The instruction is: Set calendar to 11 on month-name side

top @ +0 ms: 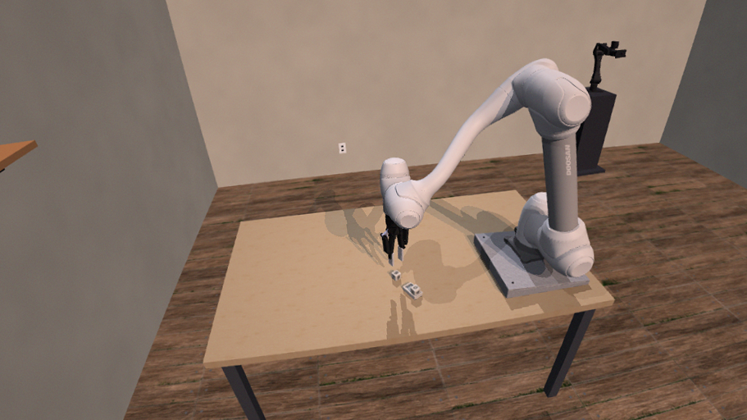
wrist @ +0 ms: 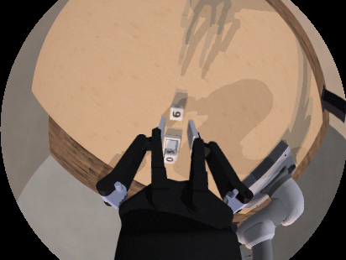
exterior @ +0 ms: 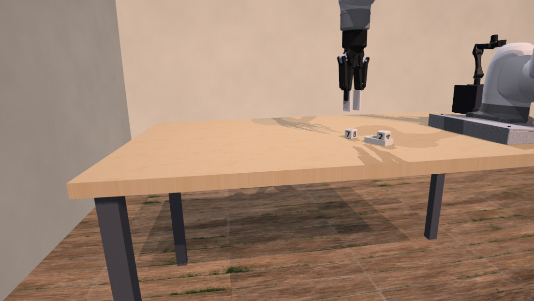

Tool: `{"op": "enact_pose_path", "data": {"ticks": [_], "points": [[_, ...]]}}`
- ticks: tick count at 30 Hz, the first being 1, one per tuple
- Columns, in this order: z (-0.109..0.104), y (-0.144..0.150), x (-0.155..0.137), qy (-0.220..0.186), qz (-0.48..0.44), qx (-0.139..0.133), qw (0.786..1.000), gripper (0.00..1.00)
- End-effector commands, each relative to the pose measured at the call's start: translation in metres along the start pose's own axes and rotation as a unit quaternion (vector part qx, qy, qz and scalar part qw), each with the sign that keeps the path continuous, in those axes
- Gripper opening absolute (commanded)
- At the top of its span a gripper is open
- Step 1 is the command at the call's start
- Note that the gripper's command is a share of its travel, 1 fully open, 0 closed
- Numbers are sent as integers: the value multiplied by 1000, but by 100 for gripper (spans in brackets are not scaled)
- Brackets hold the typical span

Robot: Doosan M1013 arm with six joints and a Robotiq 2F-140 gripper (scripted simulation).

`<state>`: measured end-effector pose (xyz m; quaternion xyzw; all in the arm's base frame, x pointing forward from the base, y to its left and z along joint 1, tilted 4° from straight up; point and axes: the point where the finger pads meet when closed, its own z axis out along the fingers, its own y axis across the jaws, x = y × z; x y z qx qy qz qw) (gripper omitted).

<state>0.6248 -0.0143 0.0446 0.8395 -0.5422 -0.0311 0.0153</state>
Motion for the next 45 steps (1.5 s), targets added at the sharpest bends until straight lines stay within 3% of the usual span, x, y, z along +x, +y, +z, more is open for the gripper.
{"op": "enact_pose_path", "data": {"ticks": [1, 24, 45], "points": [[0, 0, 0, 0, 0, 0, 1000, 35], [2, 0, 0, 0, 0, 0, 1000, 35], [27, 0, 0, 0, 0, 0, 1000, 35]]}}
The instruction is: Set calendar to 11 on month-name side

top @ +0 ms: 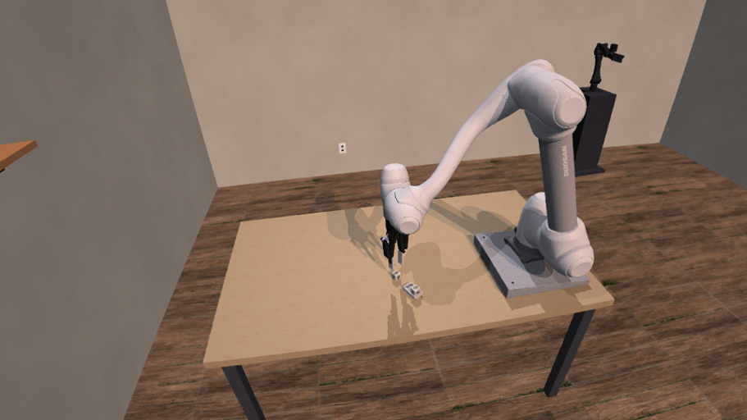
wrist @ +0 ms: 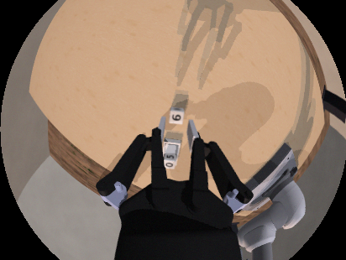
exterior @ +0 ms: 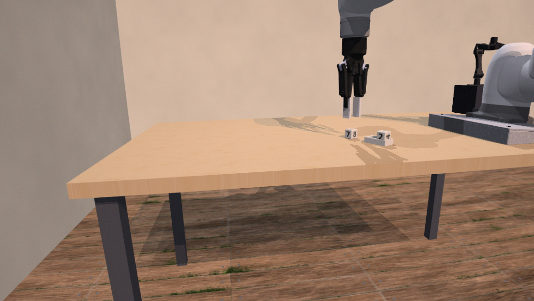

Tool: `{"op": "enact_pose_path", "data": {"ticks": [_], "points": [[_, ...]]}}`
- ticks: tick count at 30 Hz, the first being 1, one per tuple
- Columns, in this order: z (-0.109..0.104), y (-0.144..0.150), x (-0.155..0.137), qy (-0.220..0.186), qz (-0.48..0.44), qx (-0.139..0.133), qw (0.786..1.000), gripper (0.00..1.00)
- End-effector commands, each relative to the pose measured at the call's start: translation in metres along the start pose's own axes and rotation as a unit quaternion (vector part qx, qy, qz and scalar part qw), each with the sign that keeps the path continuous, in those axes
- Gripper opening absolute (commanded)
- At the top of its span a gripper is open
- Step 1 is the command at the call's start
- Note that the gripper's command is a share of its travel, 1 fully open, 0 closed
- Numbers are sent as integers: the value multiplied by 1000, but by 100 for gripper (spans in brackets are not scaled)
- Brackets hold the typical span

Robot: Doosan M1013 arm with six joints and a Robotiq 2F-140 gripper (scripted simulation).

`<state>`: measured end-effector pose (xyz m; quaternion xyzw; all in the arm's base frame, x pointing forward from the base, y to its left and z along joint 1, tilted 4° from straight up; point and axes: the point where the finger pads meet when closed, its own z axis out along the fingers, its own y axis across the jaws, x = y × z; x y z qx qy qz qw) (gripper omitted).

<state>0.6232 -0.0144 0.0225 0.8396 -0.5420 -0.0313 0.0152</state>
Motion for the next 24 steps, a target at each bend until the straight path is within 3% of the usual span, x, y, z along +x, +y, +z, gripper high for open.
{"op": "enact_pose_path", "data": {"ticks": [1, 24], "points": [[6, 0, 0, 0, 0, 0, 1000, 35], [29, 0, 0, 0, 0, 0, 1000, 35]]}}
